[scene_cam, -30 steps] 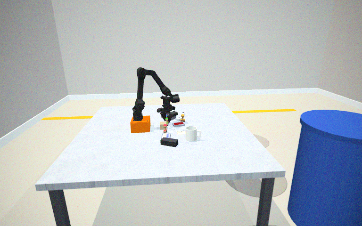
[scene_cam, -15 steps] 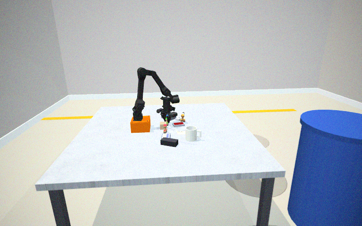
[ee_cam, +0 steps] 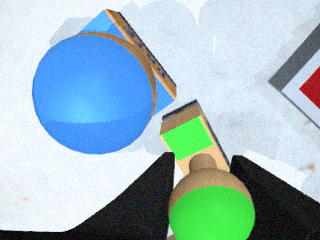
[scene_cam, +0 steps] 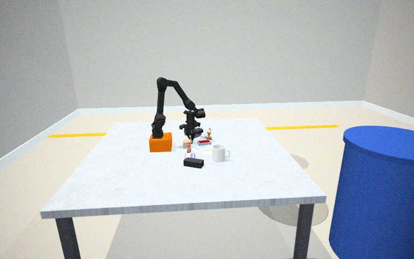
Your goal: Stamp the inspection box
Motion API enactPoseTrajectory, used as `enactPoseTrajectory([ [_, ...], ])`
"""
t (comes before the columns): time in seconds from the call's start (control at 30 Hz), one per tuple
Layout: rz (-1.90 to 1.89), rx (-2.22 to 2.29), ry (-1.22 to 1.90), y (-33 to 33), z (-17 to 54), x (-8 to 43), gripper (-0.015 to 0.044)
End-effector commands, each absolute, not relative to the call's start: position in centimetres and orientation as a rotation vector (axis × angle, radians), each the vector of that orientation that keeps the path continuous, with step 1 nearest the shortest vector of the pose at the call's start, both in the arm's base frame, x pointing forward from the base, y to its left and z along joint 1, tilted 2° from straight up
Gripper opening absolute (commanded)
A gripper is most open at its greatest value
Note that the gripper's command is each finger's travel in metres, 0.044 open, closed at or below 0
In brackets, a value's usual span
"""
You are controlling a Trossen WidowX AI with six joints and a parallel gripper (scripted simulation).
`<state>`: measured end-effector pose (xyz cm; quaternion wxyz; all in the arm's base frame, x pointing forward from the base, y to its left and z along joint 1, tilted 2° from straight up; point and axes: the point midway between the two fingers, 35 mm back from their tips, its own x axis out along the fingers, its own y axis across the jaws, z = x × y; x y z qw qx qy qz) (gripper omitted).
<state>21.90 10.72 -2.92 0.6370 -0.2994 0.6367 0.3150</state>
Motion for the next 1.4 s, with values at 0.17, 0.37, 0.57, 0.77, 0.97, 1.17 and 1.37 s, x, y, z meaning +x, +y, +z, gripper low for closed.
enactPoseTrajectory([
  [0.17,0.72,-0.683,1.455,10.7,-2.6,21.9,0.0],
  [0.37,0.72,-0.683,1.454,10.8,-2.3,22.0,0.0],
  [0.57,0.72,-0.683,1.454,10.8,-2.0,22.0,0.0],
  [0.77,0.72,-0.683,1.454,10.8,-1.7,22.1,0.0],
  [0.97,0.72,-0.683,1.454,10.8,-1.5,22.1,0.0],
  [1.17,0.72,-0.683,1.454,10.8,-1.2,22.1,0.0],
  [1.37,0.72,-0.683,1.454,10.8,-0.9,22.1,0.0],
])
